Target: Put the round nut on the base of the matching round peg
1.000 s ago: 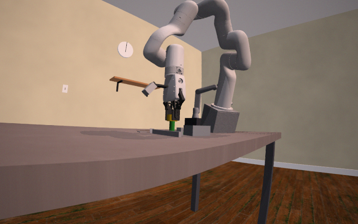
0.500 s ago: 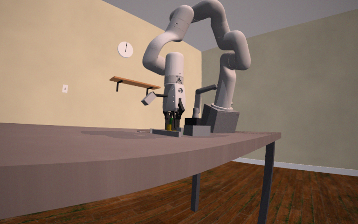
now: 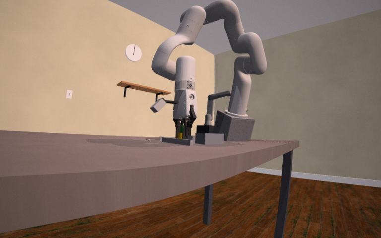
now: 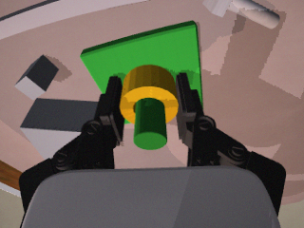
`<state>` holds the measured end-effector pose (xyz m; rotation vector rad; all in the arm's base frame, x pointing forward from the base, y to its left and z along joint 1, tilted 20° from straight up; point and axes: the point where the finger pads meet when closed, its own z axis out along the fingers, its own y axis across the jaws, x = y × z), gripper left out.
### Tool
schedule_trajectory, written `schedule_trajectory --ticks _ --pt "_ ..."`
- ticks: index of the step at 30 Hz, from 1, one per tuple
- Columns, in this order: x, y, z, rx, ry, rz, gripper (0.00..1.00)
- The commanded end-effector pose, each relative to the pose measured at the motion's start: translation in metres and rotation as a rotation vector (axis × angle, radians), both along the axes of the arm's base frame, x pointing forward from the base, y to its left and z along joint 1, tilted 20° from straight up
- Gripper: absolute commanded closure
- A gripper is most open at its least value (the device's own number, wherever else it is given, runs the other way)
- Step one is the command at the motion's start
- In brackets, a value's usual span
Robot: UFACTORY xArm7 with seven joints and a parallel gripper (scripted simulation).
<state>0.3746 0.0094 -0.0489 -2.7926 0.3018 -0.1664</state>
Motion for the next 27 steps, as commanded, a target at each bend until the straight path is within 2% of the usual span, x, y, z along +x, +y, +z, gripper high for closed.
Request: schedule_trajectory --ticks 1,7,8,27 --pt "0.0011 -0.0007 0.0008 -0.001 -0.003 -0.001 1.0" --pt "0.0011 -0.0007 0.0008 -0.001 -0.003 -0.001 1.0" --pt "0.0011 -0.0007 0.0008 -0.001 -0.003 -0.001 0.0" --pt "0.0011 -0.0007 0.0008 -0.001 -0.003 -0.001 0.0"
